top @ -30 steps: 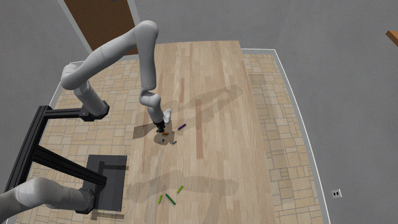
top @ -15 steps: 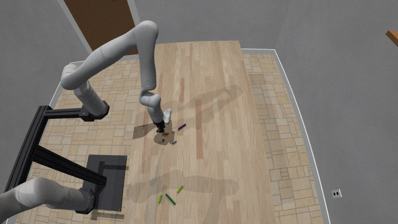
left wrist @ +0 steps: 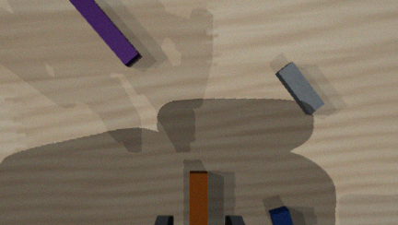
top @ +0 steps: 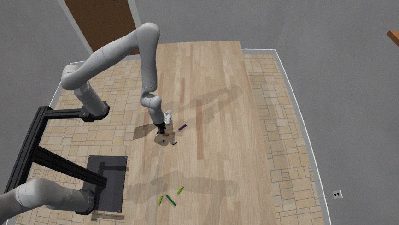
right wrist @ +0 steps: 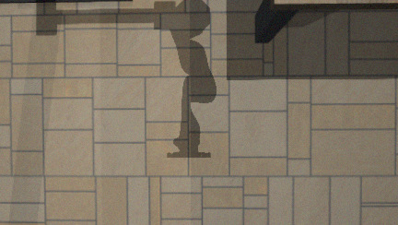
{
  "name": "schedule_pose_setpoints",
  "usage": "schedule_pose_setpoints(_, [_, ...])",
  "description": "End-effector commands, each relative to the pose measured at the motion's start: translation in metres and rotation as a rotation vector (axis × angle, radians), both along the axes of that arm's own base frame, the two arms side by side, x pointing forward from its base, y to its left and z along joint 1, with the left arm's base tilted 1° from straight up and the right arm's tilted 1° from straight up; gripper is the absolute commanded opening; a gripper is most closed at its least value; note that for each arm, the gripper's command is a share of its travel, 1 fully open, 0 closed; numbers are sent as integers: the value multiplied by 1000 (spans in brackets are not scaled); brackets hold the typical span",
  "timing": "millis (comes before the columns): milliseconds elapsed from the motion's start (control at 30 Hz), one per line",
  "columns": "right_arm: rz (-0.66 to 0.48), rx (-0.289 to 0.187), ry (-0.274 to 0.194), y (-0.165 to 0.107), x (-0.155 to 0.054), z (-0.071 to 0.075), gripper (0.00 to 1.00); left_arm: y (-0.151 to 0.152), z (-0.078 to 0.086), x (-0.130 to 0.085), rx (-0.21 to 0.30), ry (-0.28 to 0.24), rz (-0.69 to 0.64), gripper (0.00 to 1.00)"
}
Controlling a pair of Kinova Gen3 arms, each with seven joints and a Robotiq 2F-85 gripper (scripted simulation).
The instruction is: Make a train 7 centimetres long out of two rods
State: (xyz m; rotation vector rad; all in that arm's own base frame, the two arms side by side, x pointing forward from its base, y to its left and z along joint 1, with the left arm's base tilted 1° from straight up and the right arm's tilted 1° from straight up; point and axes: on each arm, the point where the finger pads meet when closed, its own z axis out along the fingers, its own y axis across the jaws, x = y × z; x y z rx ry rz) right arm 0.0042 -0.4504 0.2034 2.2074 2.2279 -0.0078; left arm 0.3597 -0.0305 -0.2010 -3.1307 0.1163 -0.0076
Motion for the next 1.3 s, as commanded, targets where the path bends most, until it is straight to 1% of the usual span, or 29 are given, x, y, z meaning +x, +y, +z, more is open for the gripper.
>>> schedule_pose_setpoints(0, [0,-2,0,0,0,1,1000,0,-3,1,0,-1,0,317])
schedule_pose_setpoints(200, [0,-2,0,0,0,1,1000,0,-12,0,0,-1,0,317])
schedule_pose_setpoints(267, [0,-2,0,0,0,1,1000,0,-12,0,0,-1,0,317])
schedule_pose_setpoints(767, [0,-2,0,0,0,1,1000,0,-34,0,0,-1,0,317])
schedule_pose_setpoints(1267, [0,-2,0,0,0,1,1000,0,-42,0,0,-1,0,317])
